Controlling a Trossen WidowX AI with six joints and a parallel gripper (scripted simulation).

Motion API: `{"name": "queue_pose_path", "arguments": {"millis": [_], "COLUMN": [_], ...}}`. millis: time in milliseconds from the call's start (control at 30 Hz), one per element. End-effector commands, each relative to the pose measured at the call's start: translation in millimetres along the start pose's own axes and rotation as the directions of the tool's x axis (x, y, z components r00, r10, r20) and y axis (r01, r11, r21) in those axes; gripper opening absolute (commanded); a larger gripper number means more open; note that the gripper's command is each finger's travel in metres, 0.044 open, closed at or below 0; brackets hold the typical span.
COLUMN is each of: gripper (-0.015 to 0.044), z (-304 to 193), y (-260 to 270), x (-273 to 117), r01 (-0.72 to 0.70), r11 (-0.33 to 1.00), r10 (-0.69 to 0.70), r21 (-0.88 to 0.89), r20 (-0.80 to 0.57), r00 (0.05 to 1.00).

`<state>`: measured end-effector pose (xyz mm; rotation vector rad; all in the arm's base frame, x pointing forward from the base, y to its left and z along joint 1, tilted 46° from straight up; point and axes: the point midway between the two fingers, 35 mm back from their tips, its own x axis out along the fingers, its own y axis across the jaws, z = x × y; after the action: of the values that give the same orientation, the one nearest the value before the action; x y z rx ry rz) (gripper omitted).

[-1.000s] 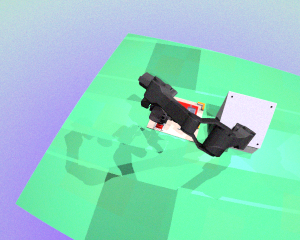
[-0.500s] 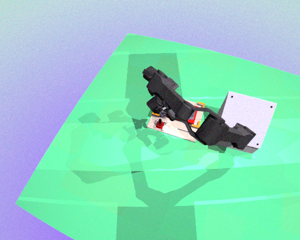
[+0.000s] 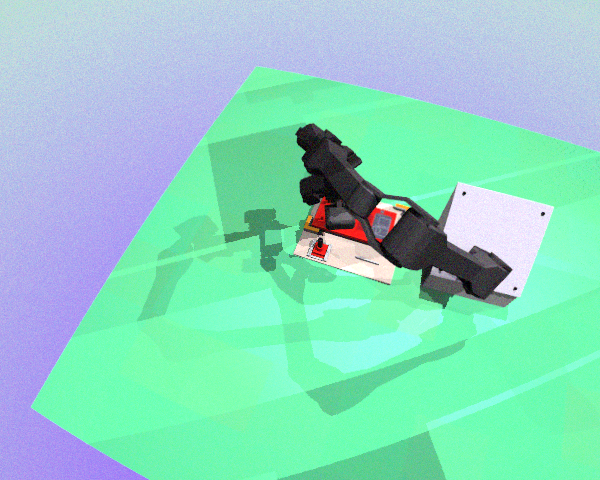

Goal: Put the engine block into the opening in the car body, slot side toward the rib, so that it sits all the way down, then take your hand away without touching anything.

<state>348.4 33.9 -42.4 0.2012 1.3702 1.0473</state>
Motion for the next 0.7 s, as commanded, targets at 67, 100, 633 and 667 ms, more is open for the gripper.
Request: {"name": "queue_pose_path", "arguments": {"millis": [67,100,633,667], "gripper": [0.0000,0.0000,0.0160,0.0160], "z": [-7.5,-9.0,-16.2,-16.3], "y": [-15.8,-18.3,-30.5,-30.5], "x": [4.7,6.0,13.0,13.1], "r01": [0.004,0.004,0.001,0.001], "r11": [0.983,0.976,0.911,0.913], "r10": [-0.005,-0.005,-0.003,-0.003], "r21": [0.183,0.216,0.413,0.409], "r20": [0.004,0.004,0.004,0.004], "r00": [1.000,1.000,1.000,1.000]}}
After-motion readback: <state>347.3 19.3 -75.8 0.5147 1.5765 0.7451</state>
